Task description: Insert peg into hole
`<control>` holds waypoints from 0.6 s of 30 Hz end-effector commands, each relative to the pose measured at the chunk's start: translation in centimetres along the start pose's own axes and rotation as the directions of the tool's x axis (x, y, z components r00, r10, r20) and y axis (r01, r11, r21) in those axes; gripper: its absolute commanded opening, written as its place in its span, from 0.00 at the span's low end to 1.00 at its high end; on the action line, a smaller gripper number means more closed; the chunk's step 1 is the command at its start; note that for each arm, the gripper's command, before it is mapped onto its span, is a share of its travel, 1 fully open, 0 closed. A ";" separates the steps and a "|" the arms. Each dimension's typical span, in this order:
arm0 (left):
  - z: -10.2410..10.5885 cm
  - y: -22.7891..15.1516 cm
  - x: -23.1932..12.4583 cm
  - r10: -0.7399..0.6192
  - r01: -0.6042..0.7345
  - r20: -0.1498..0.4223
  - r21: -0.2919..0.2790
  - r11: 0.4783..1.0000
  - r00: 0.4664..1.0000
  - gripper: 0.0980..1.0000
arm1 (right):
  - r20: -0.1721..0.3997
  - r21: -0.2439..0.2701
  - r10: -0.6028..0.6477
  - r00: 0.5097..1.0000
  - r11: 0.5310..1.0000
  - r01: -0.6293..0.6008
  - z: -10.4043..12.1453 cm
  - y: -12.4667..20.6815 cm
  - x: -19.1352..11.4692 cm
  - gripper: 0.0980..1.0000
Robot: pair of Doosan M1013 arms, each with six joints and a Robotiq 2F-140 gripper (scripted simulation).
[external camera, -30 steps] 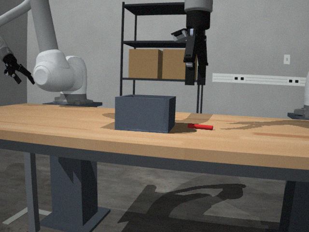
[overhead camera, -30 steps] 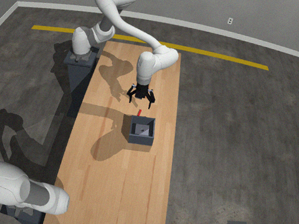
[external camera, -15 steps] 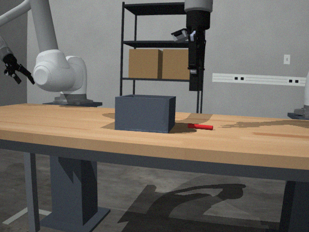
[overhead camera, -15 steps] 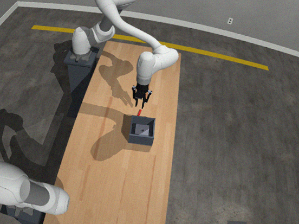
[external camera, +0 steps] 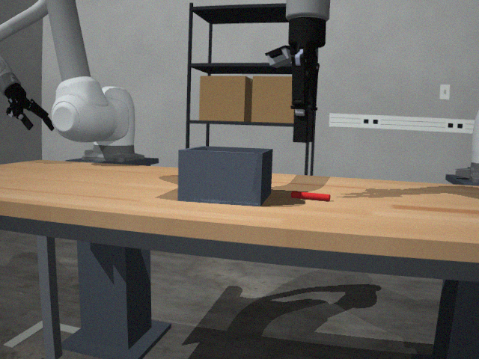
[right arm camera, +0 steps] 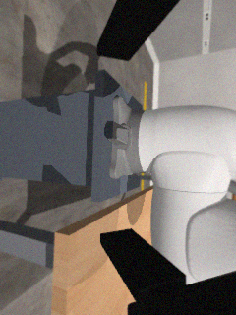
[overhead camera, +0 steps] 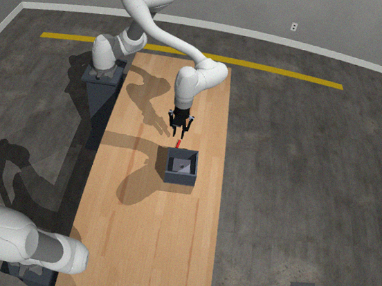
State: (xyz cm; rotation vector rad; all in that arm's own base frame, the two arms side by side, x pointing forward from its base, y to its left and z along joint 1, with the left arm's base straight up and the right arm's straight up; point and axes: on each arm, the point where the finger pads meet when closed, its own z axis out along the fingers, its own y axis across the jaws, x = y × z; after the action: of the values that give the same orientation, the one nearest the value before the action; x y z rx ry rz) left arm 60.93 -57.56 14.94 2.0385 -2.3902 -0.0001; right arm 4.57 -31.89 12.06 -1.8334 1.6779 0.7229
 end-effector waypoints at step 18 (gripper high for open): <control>2.9 0.0 0.0 0.000 0.000 0.000 0.001 1.000 1.000 0.25 | -0.001 0.000 0.000 1.000 1.000 0.000 0.0 0.0 0.0 1.00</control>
State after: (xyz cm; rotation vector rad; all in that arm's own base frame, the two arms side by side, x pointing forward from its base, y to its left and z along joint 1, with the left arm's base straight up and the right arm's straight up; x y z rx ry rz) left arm 60.94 -57.57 12.41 2.0385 -2.3902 0.0000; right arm 4.57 -31.89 12.06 -1.8334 1.6779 0.7229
